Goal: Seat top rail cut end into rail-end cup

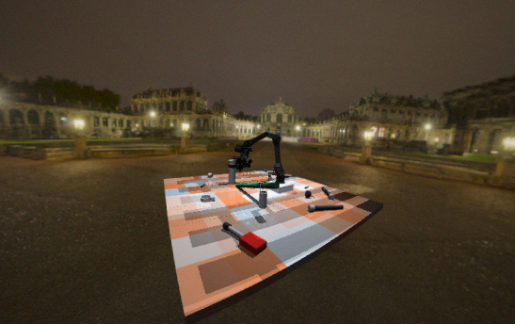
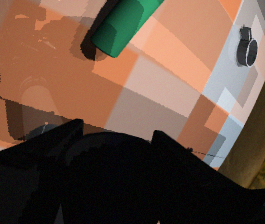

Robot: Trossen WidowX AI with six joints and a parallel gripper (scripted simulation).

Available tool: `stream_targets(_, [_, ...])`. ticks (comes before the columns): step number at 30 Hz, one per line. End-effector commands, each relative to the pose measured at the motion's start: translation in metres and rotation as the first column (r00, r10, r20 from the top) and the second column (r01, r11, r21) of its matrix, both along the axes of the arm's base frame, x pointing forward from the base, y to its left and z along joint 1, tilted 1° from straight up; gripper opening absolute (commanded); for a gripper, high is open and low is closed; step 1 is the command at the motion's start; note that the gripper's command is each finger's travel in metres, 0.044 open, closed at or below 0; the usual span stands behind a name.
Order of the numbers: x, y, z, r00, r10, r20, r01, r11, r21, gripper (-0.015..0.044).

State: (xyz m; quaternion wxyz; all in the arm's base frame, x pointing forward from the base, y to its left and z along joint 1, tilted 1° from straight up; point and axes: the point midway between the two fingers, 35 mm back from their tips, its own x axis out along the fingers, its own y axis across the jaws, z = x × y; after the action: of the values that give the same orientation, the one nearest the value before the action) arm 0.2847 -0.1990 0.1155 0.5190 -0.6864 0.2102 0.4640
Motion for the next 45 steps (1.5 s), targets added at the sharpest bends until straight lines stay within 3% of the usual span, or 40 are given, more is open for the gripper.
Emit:
stream_targets(1, [0.004, 0.002, -0.001, 0.999, -0.037, 0.001, 0.037, 0.999, 0.002, 0.0000])
stream_targets(45, [0.034, 0.009, 0.001, 0.933, -0.361, 0.006, 0.361, 0.933, 0.016, 0.0000])
